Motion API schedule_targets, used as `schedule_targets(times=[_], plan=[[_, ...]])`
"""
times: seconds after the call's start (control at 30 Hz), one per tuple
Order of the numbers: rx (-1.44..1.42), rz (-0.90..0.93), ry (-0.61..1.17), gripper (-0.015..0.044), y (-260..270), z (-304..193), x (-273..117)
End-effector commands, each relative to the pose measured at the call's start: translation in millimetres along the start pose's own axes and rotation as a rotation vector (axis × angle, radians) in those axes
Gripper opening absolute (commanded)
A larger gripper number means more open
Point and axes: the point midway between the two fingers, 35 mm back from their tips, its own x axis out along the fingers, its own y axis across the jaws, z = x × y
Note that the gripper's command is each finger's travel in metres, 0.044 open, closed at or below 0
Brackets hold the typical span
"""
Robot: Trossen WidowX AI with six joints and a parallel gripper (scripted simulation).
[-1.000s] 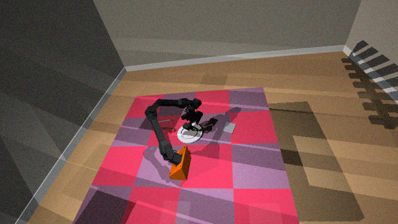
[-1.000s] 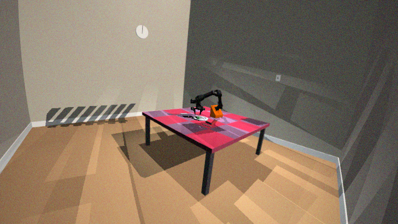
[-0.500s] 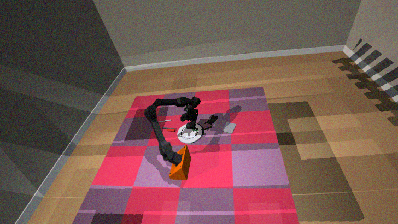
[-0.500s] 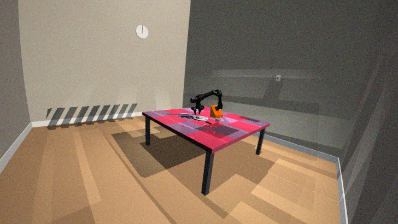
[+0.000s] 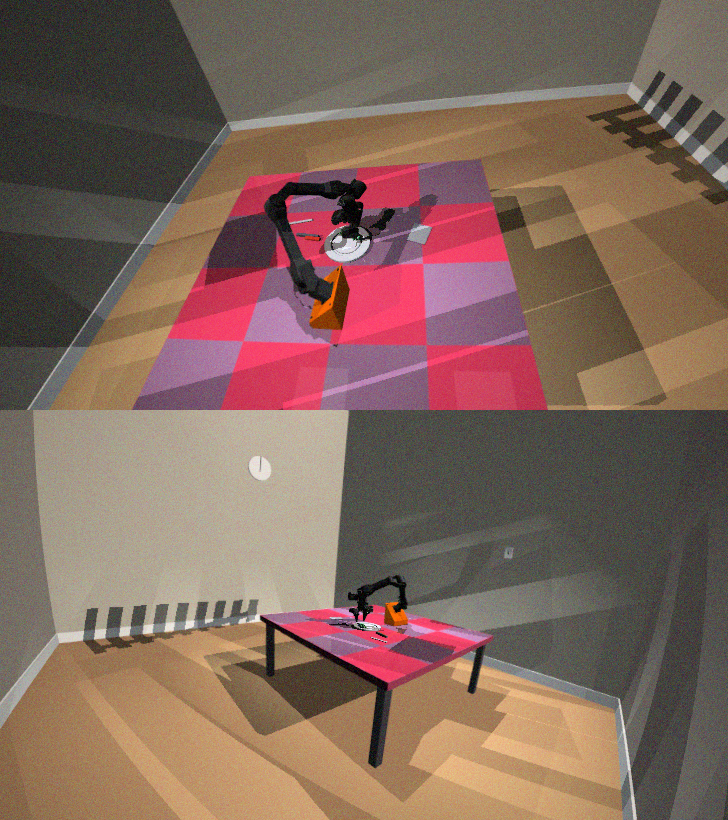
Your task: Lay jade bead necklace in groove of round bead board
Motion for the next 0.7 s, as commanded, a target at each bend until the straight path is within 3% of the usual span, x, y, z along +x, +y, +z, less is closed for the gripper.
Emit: schedule_targets(times=[0.0,0.4,0.67], plan=[[0.006,0.003,-0.006,0.0310,1.7,0.3,6.8],[0.008,0.007,-0.009,0.0310,3.4,0.9,22.2],[0.002,0.007,-0.004,0.0100,2.4,1.0,20.1]])
